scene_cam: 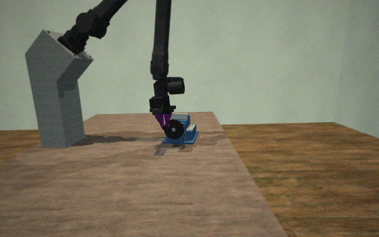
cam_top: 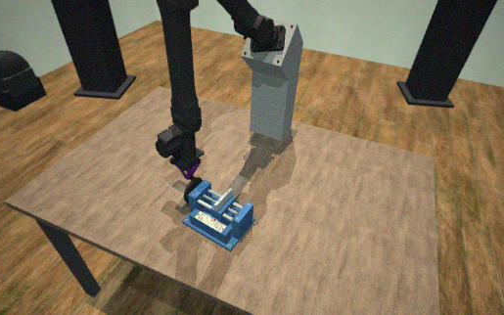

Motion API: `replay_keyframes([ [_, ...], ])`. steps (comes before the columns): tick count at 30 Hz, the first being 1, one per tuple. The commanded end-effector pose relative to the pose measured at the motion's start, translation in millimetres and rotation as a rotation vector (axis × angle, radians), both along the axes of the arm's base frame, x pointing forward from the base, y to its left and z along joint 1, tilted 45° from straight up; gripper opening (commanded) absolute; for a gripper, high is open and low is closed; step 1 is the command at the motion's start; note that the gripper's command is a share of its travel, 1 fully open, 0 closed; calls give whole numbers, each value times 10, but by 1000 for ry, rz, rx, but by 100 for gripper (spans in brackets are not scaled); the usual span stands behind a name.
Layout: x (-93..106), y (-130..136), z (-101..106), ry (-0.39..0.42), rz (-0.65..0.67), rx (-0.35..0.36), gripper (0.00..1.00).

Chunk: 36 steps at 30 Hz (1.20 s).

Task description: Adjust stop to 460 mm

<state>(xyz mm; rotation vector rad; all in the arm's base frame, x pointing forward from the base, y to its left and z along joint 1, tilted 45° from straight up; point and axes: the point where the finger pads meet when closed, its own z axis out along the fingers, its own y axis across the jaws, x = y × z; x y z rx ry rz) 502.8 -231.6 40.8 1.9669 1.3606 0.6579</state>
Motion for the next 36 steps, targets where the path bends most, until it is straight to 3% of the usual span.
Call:
replay_keyframes([
  [1, -211, 139, -409, 90, 4, 40, 6],
  [5, -172, 145, -434, 90, 5, 41, 6],
  [11, 121, 39, -465, 53, 2, 27, 6],
  [18, 52, 80, -624, 92, 6, 42, 6],
  [20, 65, 78, -619, 91, 6, 42, 6],
  [29, 533, -103, -447, 72, 1, 37, 6],
  [36, 591, -123, -427, 70, 2, 36, 6],
])
